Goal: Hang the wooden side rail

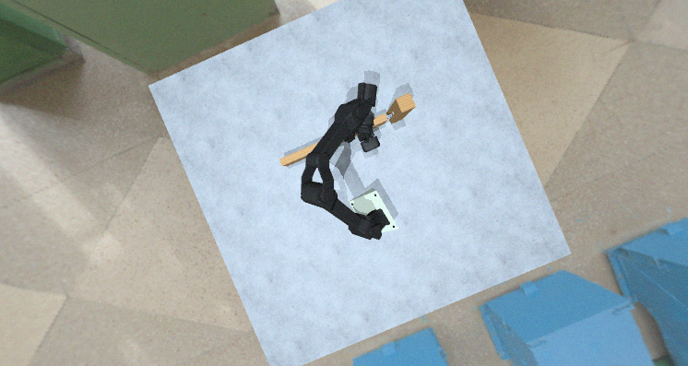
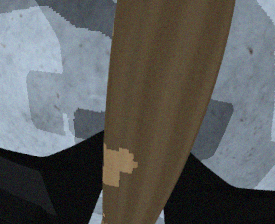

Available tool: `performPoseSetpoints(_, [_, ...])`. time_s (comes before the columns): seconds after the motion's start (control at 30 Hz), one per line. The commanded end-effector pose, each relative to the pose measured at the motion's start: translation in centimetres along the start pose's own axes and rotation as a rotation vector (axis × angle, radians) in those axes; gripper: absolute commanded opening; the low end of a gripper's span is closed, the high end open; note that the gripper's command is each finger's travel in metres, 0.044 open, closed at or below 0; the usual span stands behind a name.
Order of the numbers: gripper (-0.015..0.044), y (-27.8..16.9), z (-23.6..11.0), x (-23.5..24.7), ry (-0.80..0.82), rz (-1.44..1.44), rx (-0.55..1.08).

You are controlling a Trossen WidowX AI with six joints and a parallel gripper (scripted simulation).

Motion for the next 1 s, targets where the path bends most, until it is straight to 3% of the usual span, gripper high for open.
performPoseSetpoints(0.0, [0.0000, -0.01, -0.06, 0.02, 0.002, 0.006, -0.001])
performPoseSetpoints(0.97, [0.0000, -0.02, -0.55, 0.02, 0.002, 0.006, -0.001])
Point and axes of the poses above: the point midway between the two fingers, 35 mm back from their tips, its own z axis out along the fingers, its own x axis across the jaws, y = z × x, the point moved 2 cm from there along -z, back along the fingers, and after that the axes turned 1 degree about -z, right-handed, at the moved point
